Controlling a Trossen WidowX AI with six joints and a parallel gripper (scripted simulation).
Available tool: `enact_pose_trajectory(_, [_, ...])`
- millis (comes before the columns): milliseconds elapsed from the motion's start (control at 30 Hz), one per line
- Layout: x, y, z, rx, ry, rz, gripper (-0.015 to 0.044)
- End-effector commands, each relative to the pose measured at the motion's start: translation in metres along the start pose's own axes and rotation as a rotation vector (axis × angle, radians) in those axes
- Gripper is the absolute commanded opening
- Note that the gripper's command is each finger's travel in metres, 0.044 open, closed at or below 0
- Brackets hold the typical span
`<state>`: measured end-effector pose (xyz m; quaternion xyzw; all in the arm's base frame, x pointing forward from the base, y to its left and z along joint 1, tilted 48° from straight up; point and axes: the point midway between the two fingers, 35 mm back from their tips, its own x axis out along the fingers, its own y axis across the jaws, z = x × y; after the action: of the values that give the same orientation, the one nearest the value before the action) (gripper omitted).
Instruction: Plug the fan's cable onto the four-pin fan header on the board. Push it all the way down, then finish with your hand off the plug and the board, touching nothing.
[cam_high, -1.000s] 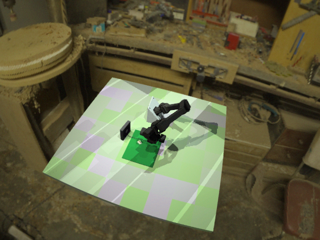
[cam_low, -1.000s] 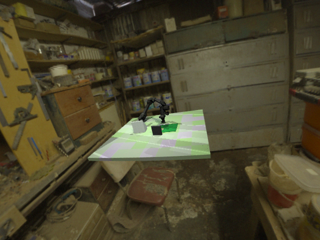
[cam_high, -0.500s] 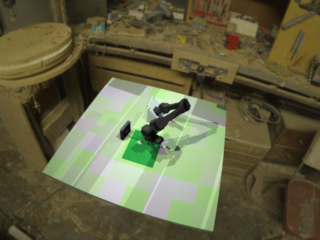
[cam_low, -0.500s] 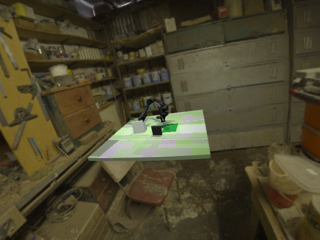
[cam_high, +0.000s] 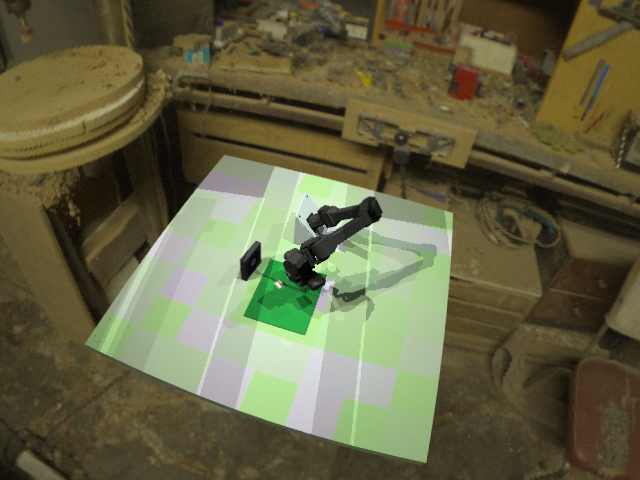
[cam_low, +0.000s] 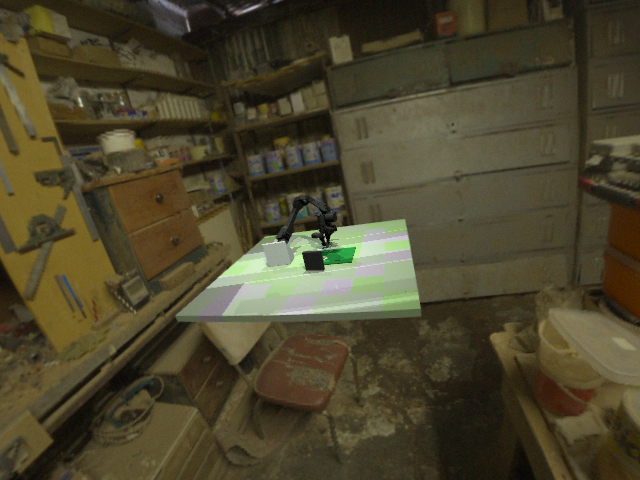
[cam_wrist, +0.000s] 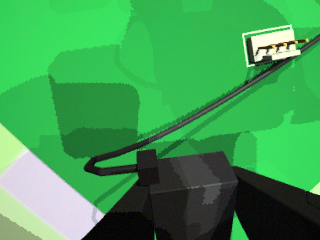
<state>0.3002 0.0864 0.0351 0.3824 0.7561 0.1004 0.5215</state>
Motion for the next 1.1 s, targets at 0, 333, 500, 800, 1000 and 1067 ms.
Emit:
enact_pose_trajectory(0, [0.005,-0.004,-0.002,0.002,-0.020,-0.040,0.0000])
enact_pose_trajectory(333, [0.018,-0.011,-0.003,-0.007,-0.085,-0.141,0.0000])
enact_pose_trajectory(500, [0.024,-0.014,-0.004,-0.012,-0.127,-0.190,0.0000])
enact_pose_trajectory(800, [0.033,-0.019,-0.003,-0.020,-0.213,-0.267,0.0000])
enact_pose_trajectory(1000, [0.038,-0.021,-0.002,-0.025,-0.276,-0.310,0.0000])
enact_pose_trajectory(1067, [0.040,-0.022,-0.002,-0.027,-0.298,-0.323,0.0000])
